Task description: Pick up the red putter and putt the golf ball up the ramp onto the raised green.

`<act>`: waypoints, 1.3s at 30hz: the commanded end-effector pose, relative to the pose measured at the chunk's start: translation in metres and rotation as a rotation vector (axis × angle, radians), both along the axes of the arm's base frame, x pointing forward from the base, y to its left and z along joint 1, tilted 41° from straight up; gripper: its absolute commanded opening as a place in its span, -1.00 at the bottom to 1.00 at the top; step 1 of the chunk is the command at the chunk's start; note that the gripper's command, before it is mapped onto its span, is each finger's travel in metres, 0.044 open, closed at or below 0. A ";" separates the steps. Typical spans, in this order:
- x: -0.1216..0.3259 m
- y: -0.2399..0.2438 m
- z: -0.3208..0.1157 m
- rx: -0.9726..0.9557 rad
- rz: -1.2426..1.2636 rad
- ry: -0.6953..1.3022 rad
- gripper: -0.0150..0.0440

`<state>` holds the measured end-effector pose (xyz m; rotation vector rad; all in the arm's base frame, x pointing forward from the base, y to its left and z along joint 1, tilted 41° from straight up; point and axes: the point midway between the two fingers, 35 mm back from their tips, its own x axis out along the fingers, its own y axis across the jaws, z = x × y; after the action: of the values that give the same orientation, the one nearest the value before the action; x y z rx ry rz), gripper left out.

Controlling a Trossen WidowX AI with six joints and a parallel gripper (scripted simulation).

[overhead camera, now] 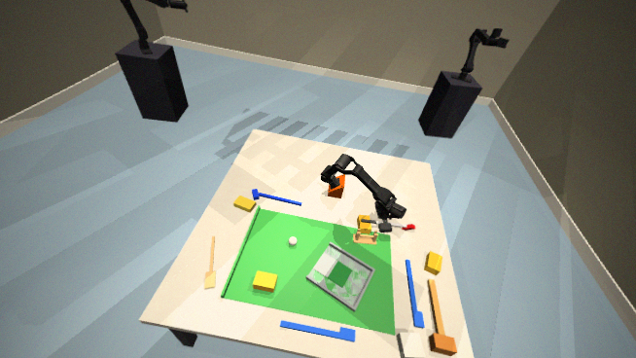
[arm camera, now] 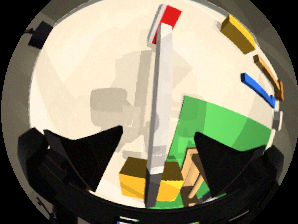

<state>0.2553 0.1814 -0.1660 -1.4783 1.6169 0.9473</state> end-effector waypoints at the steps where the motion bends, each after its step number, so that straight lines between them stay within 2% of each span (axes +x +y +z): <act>1: -0.003 -0.007 -0.007 -0.012 0.006 0.009 1.00; 10: -0.004 -0.011 -0.011 -0.012 0.006 0.009 1.00; 22: -0.002 -0.008 -0.009 -0.004 0.000 0.004 -0.07; 39: -0.001 -0.004 -0.005 -0.004 0.000 0.005 -0.49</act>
<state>0.2513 0.1734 -0.1748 -1.4785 1.6300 0.9549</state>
